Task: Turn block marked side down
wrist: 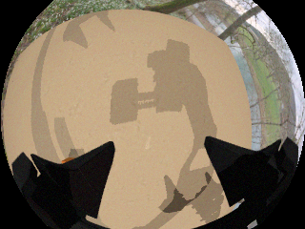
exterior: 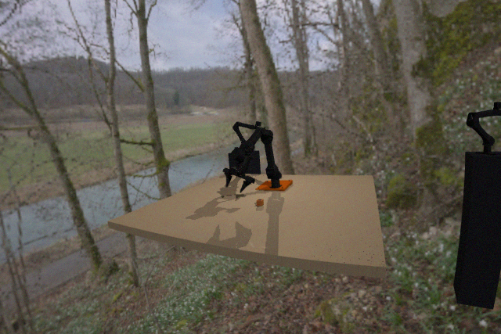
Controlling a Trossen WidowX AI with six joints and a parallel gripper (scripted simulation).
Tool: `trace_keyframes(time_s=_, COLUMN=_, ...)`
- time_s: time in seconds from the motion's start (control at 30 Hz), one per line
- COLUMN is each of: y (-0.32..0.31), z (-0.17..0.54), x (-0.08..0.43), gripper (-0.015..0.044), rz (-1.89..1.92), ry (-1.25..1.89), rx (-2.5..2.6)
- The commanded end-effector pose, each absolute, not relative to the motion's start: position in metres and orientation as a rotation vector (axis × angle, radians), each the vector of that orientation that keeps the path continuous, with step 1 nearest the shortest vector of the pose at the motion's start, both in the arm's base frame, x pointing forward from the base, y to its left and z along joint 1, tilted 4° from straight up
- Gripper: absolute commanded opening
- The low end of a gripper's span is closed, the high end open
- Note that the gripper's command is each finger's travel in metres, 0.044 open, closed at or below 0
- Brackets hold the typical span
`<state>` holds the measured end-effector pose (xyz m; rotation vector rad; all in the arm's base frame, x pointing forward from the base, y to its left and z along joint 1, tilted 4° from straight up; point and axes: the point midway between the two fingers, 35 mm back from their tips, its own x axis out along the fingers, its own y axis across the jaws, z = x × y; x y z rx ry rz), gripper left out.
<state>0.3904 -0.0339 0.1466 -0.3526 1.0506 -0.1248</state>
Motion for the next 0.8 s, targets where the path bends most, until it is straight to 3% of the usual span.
trace_keyframes(time_s=0.0, y=0.041, z=0.138, x=0.371, gripper=0.0440, rz=0.030, ry=1.286, rx=-0.228)
trace_keyframes(time_s=0.2, y=0.086, z=0.140, x=0.341, gripper=0.0440, rz=0.083, ry=1.473, rx=-0.163)
trace_keyframes(time_s=0.6, y=0.088, z=0.139, x=0.337, gripper=0.0440, rz=0.085, ry=1.483, rx=-0.160)
trace_keyframes(time_s=0.77, y=0.087, z=0.106, x=0.340, gripper=0.0440, rz=0.085, ry=1.483, rx=-0.161)
